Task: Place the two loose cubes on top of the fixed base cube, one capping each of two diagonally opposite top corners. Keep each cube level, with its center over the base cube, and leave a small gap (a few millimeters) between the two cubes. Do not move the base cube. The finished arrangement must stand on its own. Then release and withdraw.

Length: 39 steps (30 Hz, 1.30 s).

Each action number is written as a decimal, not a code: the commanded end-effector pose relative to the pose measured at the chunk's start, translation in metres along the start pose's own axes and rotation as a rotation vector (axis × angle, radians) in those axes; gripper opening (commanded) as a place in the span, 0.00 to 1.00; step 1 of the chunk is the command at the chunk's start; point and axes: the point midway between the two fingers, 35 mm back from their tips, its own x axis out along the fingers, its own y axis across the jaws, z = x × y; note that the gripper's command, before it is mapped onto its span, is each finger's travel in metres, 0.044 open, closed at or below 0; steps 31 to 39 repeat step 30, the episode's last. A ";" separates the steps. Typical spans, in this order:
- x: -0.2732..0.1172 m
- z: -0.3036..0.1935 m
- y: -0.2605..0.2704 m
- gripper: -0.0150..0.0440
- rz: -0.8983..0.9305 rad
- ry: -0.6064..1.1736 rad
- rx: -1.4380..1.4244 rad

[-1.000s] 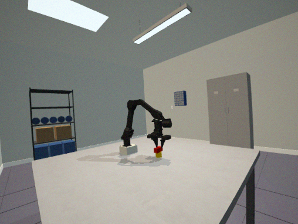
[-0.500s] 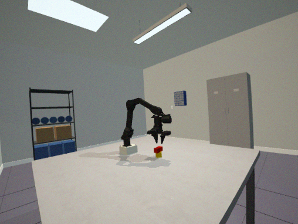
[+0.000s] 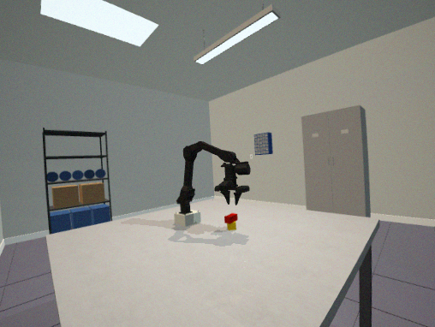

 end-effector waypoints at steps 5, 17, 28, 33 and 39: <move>-0.001 -0.068 -0.016 0.91 -0.001 0.005 0.000; -0.002 -0.104 -0.032 0.93 -0.003 0.008 0.000; -0.002 -0.104 -0.032 0.93 -0.003 0.008 0.000; -0.002 -0.104 -0.032 0.93 -0.003 0.008 0.000; -0.002 -0.104 -0.032 0.93 -0.003 0.008 0.000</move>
